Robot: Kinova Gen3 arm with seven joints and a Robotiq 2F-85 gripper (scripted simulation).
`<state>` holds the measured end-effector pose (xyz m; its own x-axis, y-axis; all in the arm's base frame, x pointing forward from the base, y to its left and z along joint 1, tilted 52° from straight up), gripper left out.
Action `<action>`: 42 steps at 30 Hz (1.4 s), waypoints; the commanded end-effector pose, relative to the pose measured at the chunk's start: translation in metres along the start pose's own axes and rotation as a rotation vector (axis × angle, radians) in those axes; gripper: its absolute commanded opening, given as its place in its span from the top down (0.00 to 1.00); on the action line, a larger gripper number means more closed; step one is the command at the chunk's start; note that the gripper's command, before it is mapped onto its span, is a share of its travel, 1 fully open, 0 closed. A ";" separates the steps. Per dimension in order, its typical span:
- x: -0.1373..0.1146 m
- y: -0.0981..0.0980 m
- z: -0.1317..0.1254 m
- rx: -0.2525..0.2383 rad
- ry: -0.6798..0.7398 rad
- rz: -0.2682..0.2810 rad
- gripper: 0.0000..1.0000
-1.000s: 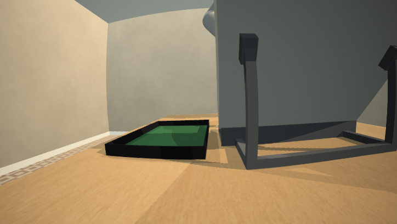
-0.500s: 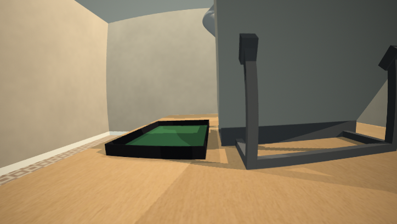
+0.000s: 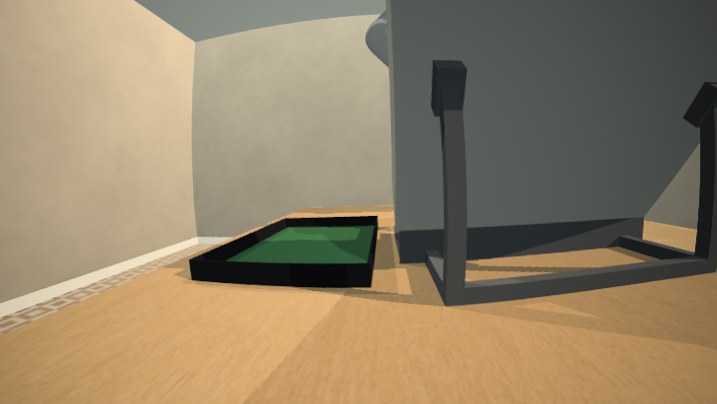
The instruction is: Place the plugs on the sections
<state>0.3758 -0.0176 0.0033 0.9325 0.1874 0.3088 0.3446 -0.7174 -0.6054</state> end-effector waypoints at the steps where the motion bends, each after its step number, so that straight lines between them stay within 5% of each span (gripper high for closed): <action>1: 0.000 0.001 0.000 -0.001 -0.001 0.000 1.00; 9: 0.000 0.001 0.000 -0.001 -0.001 0.000 1.00; 10: 0.000 0.026 0.001 -0.001 -0.001 0.000 1.00; 26: 0.000 0.026 0.001 -0.001 -0.001 0.000 1.00; 27: 0.000 0.051 0.001 0.000 -0.001 -0.001 1.00; 42: 0.000 0.051 0.001 0.000 -0.001 -0.001 1.00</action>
<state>0.3935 -0.0535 -0.0283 0.9326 0.1875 0.3084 0.3444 -0.7177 -0.6052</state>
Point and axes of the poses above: the point where the finger pads meet when closed, its own y axis out along the fingers, its own z axis across the jaws, x = y × z, the point moved 6 cm from there along -y, back along the fingers, and after that the axes turned 9 degrees about -y, right-handed, at the moved point
